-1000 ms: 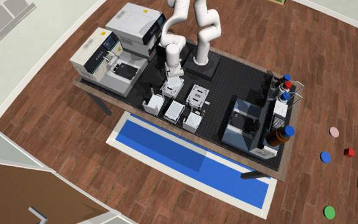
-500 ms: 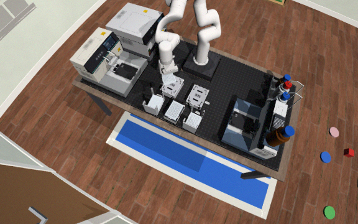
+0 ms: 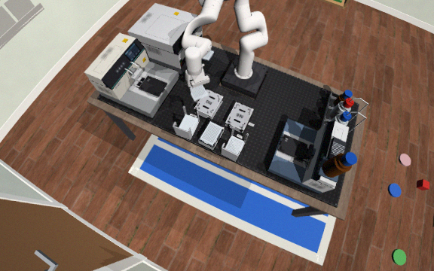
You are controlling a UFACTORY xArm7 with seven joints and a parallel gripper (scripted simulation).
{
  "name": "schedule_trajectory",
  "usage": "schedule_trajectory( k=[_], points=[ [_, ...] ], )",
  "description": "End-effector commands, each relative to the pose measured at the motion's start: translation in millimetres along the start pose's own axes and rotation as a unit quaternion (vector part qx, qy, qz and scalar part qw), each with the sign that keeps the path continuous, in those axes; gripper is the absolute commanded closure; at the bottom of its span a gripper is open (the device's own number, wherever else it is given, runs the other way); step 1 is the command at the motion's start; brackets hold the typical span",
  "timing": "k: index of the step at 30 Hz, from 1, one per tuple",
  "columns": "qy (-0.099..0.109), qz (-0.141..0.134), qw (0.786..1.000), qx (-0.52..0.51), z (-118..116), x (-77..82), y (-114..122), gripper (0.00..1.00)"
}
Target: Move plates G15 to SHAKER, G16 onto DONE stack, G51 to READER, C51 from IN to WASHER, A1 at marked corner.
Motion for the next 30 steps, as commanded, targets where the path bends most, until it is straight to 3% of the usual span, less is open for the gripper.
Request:
schedule_trajectory(
  k=[1,30],
  points=[
    [0.001,0.001,1.000,0.026,8,1.4,13,1.00],
    [0.001,0.000,0.996,0.093,50,1.4,80,1.00]
  ],
)
Point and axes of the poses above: the point where the finger pads meet when closed, its own x axis back along the fingers, its own z axis across the jaws, y = z × x, the point moved 1 cm from there along x, back along the fingers, and after that the axes turned 11 degrees about x, right-handed, at the moved point
